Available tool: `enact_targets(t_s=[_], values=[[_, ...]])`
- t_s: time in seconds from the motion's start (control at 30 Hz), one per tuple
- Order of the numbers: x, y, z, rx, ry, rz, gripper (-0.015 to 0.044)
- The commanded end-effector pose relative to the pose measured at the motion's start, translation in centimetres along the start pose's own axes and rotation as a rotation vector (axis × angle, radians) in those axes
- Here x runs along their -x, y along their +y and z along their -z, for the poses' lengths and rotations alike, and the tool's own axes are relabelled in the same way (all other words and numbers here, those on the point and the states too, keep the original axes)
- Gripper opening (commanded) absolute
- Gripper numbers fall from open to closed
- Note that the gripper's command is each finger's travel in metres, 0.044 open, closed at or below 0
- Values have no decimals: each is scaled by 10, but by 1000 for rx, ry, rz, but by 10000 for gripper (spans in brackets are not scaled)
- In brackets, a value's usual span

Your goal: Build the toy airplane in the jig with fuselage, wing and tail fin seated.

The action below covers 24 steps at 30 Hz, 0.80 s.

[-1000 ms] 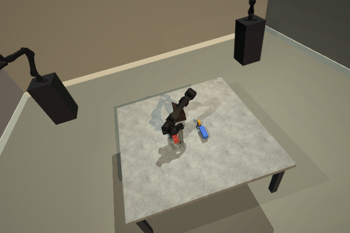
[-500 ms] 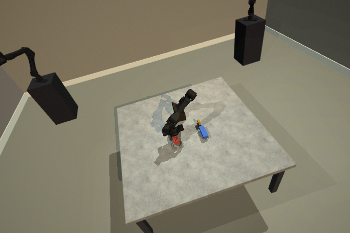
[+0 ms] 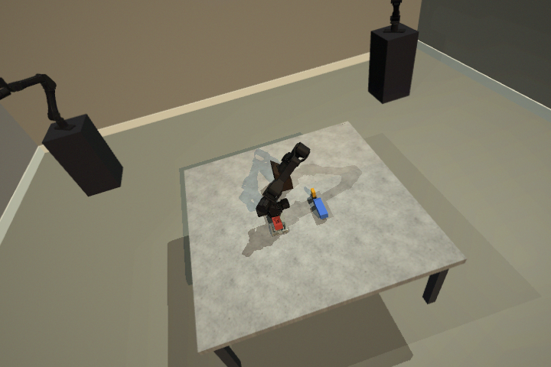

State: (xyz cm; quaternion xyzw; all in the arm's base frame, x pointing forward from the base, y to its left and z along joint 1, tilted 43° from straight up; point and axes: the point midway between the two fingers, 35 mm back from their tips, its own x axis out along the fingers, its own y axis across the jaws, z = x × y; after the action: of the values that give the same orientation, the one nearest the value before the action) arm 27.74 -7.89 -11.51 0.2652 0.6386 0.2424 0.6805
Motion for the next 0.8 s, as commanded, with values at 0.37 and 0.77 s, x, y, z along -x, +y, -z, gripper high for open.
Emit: enact_targets(t_s=[0.37, 0.77], values=[[1, 0, 0, 0, -2, 1, 70], [1, 0, 0, 0, -2, 1, 385]])
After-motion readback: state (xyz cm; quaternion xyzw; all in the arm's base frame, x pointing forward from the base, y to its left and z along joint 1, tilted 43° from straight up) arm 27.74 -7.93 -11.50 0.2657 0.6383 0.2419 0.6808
